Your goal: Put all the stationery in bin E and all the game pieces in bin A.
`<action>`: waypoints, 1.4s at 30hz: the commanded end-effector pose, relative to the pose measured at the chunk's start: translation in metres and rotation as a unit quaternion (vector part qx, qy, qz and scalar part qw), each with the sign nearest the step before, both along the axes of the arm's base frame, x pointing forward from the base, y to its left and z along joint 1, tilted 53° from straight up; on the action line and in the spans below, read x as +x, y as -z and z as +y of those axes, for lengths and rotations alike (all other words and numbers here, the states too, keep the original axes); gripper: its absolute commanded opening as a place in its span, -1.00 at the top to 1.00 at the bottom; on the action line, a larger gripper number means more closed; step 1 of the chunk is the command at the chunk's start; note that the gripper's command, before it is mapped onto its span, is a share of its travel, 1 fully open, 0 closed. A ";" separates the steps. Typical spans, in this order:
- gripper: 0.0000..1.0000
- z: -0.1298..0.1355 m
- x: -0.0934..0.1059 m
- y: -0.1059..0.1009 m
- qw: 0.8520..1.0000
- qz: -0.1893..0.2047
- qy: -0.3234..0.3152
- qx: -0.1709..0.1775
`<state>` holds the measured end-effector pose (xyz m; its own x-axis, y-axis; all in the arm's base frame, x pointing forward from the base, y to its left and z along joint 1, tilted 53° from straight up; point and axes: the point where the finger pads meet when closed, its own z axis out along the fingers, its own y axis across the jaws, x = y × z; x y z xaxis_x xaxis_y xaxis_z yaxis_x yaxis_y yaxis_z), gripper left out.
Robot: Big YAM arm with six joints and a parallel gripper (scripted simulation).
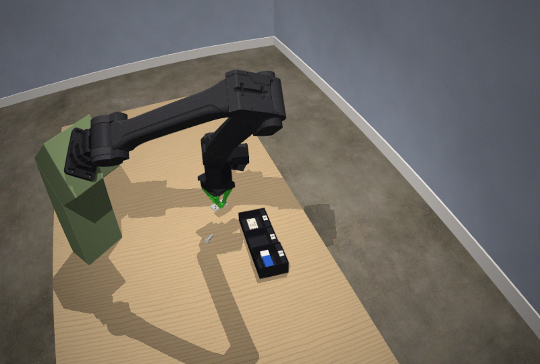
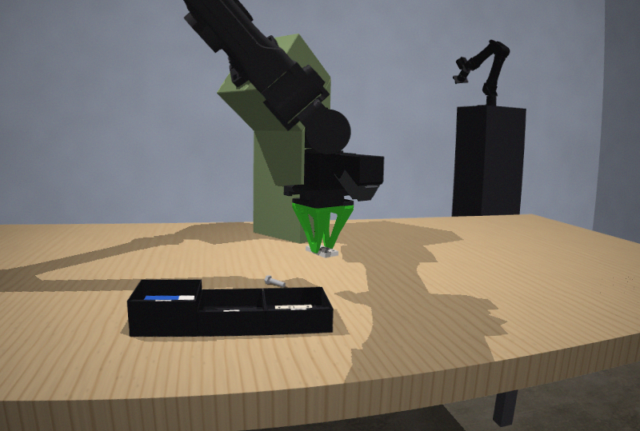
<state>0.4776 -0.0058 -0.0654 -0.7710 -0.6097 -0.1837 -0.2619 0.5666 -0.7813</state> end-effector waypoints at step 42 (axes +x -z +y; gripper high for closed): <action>0.57 -0.022 0.065 -0.081 0.860 0.283 -0.303 -0.297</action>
<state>0.5399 -0.0201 0.0086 -0.2342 -0.8201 0.5220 -0.7763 -0.1655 -0.6082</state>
